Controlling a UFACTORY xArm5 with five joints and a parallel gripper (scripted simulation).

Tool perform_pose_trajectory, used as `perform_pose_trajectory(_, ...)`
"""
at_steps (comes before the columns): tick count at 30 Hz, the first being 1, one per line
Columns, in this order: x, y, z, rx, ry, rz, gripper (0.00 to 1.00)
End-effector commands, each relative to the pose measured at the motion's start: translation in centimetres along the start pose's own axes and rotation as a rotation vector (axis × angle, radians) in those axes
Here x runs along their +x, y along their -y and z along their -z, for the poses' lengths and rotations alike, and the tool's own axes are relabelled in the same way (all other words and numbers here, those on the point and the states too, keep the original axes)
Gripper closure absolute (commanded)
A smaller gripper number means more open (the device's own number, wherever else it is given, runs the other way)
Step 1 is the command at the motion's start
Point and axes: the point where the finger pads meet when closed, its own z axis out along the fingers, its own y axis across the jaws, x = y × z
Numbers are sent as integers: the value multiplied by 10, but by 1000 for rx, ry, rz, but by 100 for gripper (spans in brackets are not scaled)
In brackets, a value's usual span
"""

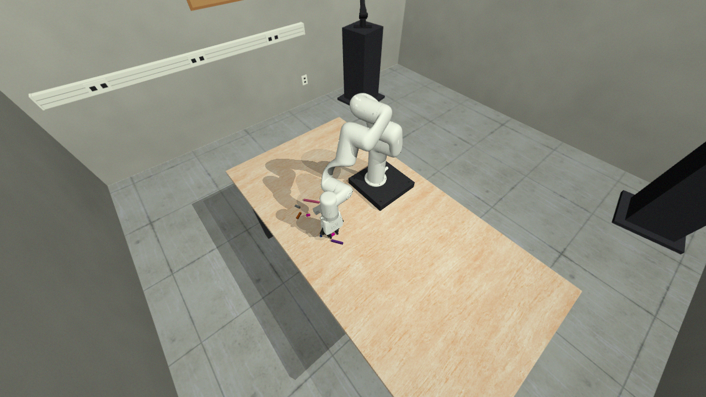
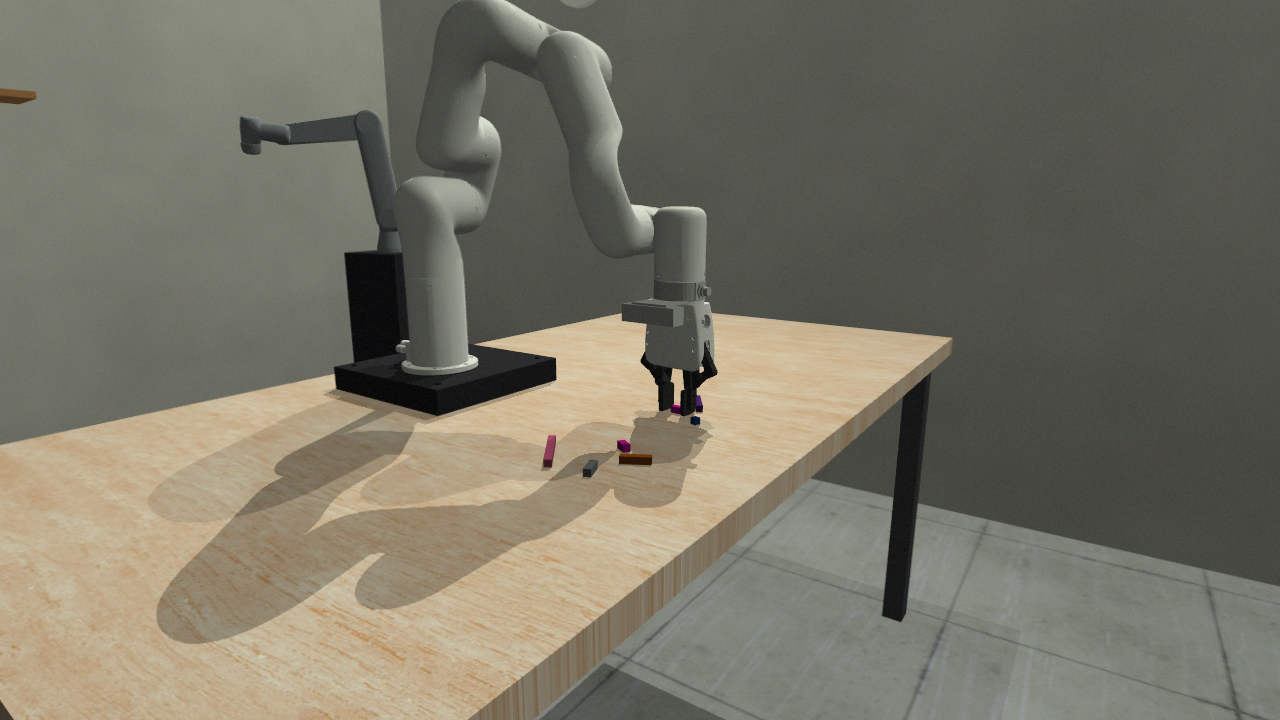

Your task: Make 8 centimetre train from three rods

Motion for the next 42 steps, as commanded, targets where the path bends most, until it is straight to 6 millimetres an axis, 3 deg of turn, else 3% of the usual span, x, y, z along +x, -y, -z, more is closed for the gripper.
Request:
perform_pose_trajectory(1,0,1,1,3,1,0,64)
perform_pose_trajectory(10,0,1,1,3,1,0,64)
perform_pose_trajectory(11,0,1,1,3,1,0,85)
perform_pose_trajectory(42,0,1,1,3,1,0,85)
